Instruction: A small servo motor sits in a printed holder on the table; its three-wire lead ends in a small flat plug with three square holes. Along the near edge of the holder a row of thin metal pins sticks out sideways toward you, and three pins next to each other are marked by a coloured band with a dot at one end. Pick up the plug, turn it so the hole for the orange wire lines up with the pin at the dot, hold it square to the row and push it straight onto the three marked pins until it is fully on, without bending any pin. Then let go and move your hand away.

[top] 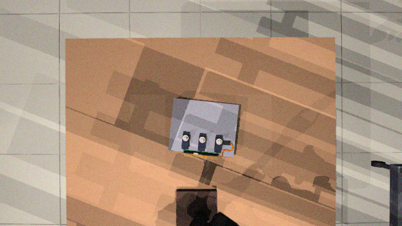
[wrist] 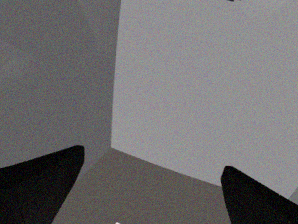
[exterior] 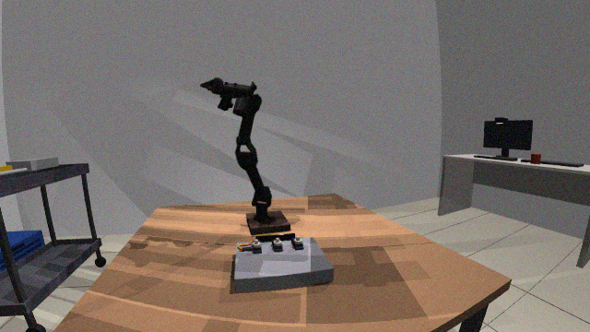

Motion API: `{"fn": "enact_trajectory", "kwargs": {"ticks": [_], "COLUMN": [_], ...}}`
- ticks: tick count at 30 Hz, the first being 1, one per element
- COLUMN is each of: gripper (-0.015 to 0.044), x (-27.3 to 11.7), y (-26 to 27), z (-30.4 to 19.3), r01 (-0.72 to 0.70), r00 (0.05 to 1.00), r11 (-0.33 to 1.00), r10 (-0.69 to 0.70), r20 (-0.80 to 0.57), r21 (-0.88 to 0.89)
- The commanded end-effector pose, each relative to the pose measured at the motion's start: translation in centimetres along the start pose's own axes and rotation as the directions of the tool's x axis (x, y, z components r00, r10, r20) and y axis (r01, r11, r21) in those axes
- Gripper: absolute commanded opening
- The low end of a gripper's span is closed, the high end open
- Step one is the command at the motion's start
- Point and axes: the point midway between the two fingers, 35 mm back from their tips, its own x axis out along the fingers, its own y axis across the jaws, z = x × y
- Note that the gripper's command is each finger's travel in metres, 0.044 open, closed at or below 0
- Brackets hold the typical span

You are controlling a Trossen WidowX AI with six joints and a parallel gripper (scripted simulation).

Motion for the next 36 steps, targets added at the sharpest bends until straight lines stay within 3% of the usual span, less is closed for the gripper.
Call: {"fn": "enact_trajectory", "kwargs": {"ticks": [1,11,24,36], "gripper": [0.0374,0.0115,0.0115,0.0115], "x": [0.0,0.4,0.4,-0.5], "y": [0.0,1.8,4.9,10.1], "z": [0.0,-0.8,-2.4,-4.5], "r01": [0.001,-0.032,-0.06,-0.134], "r00": [1.0,0.998,0.987,0.936], "r11": [1.0,0.998,0.986,0.948], "r10": [-0.001,0.035,0.082,0.217], "r20": [-0.001,-0.045,-0.14,-0.276], "r21": [0.001,0.062,0.154,0.289]}}
